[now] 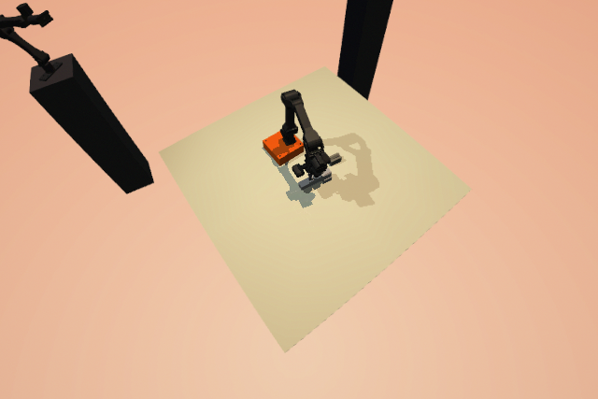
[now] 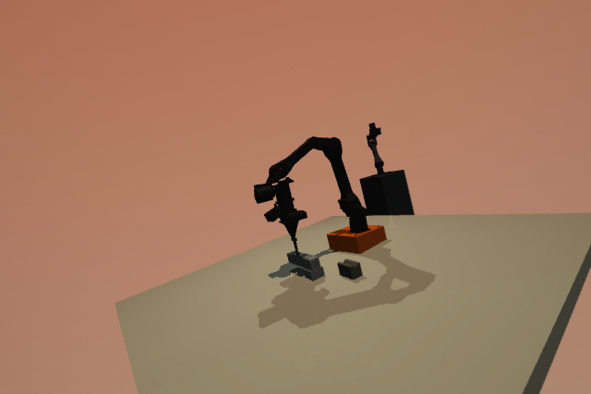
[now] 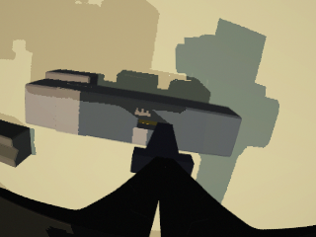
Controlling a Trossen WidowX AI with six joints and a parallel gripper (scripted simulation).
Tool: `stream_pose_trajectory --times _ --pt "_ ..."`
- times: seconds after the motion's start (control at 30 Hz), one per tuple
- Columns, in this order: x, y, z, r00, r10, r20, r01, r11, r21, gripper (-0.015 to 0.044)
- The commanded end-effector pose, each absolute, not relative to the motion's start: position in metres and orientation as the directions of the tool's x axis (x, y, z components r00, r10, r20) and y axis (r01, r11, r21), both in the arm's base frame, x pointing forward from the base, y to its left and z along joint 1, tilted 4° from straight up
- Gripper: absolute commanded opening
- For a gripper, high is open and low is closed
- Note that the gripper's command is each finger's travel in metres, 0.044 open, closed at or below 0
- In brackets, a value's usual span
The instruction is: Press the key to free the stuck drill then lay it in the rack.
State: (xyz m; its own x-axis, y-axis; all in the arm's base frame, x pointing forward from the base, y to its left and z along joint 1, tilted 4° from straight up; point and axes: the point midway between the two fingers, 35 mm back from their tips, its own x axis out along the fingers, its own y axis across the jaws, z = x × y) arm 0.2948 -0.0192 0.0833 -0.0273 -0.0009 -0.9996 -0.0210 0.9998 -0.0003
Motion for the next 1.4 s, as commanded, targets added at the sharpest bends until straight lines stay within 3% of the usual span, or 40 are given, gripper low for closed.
stream_pose_trajectory --times 0.0,1.37 --pt "0.292 -0.020 0.082 -0.037 -0.005 -0.999 -0.015 1.000 -0.005 0.0000" --pt "0.291 -0.019 0.070 -0.037 -0.005 -0.999 -0.015 1.000 -0.004 0.0000"
